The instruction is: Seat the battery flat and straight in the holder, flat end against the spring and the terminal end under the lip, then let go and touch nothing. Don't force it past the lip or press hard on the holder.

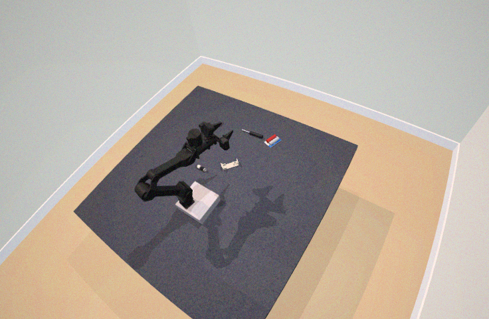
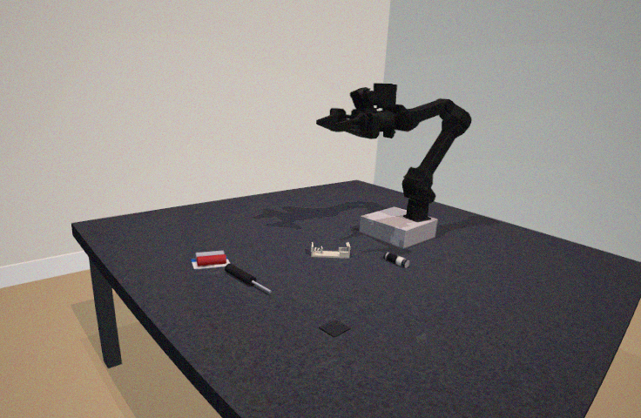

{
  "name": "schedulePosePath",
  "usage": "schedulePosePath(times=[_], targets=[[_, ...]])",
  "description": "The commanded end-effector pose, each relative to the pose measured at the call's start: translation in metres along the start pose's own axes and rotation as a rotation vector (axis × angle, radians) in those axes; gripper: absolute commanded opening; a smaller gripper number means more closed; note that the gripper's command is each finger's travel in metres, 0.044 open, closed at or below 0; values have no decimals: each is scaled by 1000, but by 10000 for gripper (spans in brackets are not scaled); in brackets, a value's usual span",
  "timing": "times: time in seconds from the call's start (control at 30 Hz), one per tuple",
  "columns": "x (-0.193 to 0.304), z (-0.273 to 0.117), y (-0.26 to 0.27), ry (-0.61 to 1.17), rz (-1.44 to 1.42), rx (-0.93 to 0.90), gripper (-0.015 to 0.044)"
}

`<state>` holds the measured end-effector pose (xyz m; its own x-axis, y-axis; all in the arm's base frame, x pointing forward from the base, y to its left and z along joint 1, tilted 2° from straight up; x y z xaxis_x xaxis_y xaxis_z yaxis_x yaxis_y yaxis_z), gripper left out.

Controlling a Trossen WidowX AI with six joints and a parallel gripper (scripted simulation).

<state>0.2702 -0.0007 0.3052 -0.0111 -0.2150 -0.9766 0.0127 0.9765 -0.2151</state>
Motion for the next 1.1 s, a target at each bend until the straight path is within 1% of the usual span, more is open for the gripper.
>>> schedulePosePath(times=[0.0, 0.1, 0.17, 0.2, 0.3, 0.43, 0.63, 0.67, 0.73, 1.07], targets=[[1, 1, 1, 7, -6, -5, 374], [19, 11, 21, 113, -93, -91, 295], [42, 19, 48, 243, -216, -217, 242], [54, 21, 62, 303, -281, -285, 233], [83, 20, 94, 440, -472, -463, 233], [128, 1, 141, 623, -831, -820, 233], [174, -48, 184, 758, -1302, -1385, 233], [178, -54, 186, 765, -1346, -1447, 233], [180, -59, 188, 770, -1382, -1498, 233], [180, -59, 188, 770, -1382, -1498, 233]])
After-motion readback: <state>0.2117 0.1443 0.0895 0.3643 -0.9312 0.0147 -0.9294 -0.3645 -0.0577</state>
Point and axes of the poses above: the point midway between the two fingers, 35 mm back from their tips, its own z axis out along the fingers, its own y axis across the jaws, x = y × z, the point moved 5 cm from there along -z, back along the fingers, and after that the axes turned 12 degrees about -z, right-handed, at the moved point
